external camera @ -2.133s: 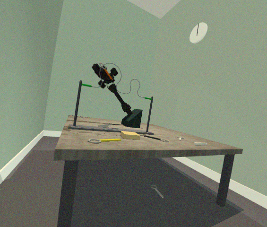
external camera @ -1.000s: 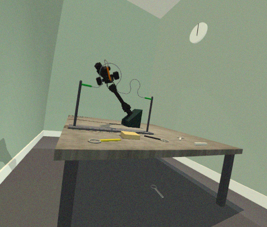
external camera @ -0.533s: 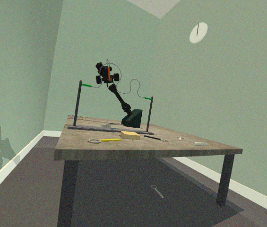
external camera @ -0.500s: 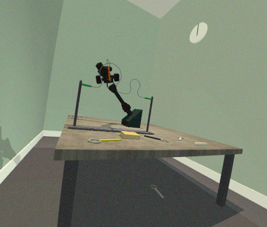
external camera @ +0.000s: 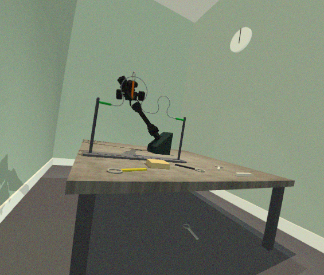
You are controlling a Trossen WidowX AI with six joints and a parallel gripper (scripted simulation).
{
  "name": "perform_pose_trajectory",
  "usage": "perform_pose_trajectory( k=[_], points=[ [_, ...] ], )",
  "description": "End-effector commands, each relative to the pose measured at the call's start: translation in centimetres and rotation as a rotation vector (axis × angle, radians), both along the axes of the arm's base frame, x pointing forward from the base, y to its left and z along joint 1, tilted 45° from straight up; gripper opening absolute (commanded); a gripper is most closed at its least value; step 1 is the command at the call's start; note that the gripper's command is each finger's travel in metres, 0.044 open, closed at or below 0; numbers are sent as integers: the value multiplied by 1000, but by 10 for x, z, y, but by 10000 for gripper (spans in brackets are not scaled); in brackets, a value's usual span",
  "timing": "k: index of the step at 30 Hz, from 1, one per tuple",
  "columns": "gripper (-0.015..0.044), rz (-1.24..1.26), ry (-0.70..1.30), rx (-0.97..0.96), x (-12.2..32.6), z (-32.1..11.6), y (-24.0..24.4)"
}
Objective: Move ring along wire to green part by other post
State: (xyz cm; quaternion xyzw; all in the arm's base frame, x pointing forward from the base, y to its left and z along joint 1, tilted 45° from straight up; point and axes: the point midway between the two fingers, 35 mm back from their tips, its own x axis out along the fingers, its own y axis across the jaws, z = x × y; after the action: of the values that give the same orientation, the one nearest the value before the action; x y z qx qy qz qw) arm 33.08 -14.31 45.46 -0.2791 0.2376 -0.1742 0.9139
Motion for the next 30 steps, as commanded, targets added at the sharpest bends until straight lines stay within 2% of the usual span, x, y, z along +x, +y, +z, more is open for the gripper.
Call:
perform_pose_trajectory(
  k=[1,30],
  points=[
    [-150,-4,7,-47,-1,0,-1],
    [-150,-21,38,-418,-2,9,-10]
  ],
)
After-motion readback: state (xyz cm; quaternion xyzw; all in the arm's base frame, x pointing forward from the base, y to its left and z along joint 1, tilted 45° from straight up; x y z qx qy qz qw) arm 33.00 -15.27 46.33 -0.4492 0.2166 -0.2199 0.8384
